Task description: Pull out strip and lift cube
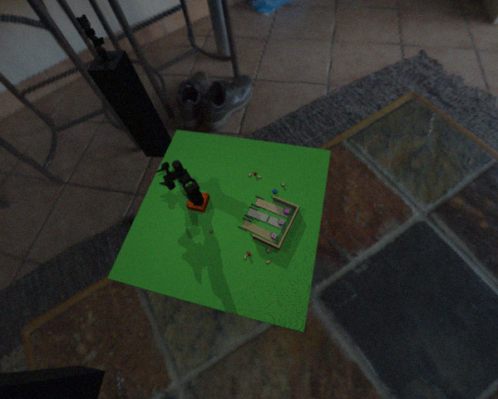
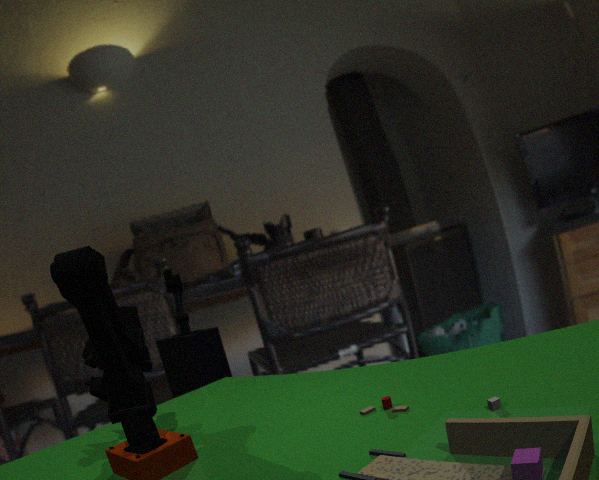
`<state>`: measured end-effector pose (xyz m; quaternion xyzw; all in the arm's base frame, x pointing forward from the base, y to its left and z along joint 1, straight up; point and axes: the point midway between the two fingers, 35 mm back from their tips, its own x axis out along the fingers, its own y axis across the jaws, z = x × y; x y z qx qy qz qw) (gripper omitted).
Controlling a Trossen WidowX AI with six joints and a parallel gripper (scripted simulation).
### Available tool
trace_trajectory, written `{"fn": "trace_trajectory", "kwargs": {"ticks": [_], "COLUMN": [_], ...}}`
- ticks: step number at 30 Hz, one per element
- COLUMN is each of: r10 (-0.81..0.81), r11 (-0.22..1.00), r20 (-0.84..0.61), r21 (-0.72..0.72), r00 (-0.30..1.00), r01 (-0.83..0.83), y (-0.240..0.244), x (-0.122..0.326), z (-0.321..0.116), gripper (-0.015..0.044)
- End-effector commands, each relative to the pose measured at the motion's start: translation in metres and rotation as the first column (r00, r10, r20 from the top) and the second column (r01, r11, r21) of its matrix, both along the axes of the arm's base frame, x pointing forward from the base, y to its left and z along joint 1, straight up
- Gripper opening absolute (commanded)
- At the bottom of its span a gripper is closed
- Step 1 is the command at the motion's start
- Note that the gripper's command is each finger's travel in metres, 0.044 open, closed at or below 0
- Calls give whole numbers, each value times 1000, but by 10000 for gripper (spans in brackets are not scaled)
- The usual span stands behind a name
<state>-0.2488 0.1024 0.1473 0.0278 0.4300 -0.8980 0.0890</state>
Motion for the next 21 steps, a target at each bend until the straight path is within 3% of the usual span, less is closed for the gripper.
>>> {"fn": "trace_trajectory", "kwargs": {"ticks": [1, 6, 11, 16, 21], "r10": [-6, -204, -509, -755, -913], "r11": [1000, 978, 850, 608, 288], "r20": [1, 32, 86, 146, 205], "r21": [-1, -41, -108, -208, -287], "r00": [1000, 978, 856, 639, 352], "r01": [6, 205, 516, 766, 914], "y": [1, 45, 113, 167, 201], "x": [0, 13, 52, 115, 194], "z": [0, 1, 3, 5, 6], "gripper": [400, 400, 400, 400, 400]}}
